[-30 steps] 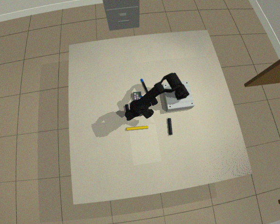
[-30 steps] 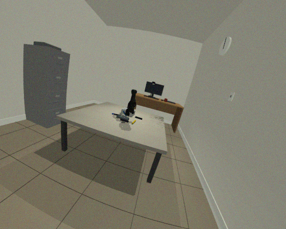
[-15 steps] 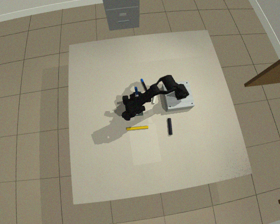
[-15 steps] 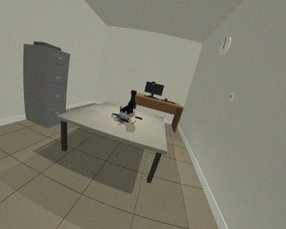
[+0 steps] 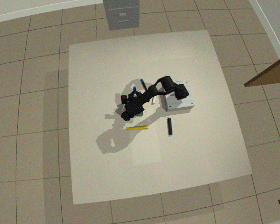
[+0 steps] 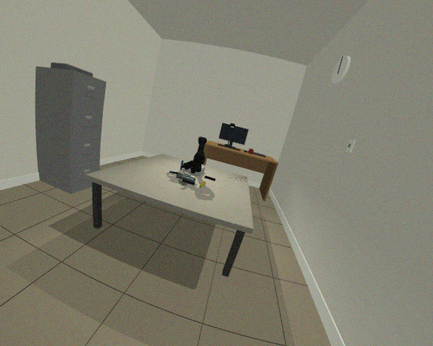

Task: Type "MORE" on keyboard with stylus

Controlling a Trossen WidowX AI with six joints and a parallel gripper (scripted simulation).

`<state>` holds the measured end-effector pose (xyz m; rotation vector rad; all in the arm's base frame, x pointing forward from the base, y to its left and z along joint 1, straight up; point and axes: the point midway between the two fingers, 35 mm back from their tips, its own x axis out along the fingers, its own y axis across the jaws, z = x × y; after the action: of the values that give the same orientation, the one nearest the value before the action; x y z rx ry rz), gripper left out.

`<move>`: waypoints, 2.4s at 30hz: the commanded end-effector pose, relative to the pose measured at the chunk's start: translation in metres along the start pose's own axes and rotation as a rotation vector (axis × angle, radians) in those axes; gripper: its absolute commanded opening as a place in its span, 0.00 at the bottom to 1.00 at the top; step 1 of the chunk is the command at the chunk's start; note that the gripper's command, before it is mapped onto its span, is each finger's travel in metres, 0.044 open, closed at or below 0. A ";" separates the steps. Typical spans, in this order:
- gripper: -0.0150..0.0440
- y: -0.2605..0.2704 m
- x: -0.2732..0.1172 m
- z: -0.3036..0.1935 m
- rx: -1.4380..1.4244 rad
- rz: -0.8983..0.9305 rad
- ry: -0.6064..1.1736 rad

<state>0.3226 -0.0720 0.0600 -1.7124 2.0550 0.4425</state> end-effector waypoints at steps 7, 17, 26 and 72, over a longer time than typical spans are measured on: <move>0.25 0.003 0.013 0.019 -0.003 0.003 0.009; 0.25 0.003 0.013 0.019 -0.003 0.003 0.009; 0.39 0.000 0.013 0.019 -0.003 0.003 0.008; 0.39 -0.001 0.023 0.037 -0.003 0.003 0.008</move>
<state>0.3245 -0.0726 0.0178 -1.7120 2.0651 0.4446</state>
